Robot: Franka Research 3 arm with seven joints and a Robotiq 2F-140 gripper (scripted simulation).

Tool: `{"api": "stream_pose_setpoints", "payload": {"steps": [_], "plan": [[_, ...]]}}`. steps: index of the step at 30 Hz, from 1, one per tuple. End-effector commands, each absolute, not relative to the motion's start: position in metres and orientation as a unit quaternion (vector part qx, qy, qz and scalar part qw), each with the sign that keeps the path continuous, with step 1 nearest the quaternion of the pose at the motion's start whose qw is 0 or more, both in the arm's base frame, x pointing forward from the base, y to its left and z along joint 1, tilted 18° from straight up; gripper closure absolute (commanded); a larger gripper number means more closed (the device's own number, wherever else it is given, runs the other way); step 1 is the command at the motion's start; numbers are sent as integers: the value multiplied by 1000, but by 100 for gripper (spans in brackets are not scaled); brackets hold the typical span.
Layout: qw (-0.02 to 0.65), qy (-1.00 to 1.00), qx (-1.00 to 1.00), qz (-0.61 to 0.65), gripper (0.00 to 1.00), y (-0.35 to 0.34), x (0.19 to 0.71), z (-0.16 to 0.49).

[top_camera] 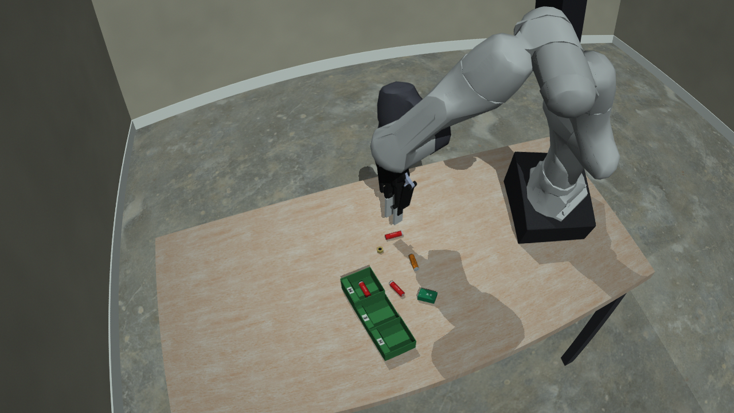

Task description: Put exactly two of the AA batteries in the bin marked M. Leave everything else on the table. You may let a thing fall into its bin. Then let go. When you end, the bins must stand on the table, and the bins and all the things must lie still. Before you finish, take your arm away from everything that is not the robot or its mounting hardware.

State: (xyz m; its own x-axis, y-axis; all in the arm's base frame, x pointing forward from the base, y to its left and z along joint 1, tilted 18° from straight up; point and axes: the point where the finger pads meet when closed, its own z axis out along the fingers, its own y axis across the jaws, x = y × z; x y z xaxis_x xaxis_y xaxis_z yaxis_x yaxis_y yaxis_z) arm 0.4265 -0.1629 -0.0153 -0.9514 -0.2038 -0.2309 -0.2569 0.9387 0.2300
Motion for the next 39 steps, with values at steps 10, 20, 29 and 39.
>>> {"api": "stream_pose_setpoints", "payload": {"steps": [10, 20, 29, 39], "plan": [[83, 987, -31, 135, 83, -162, 426, -16], [54, 986, 66, 142, 83, -162, 426, -16], [54, 986, 66, 142, 83, -161, 426, -16], [54, 986, 66, 142, 83, -162, 426, -16]]}}
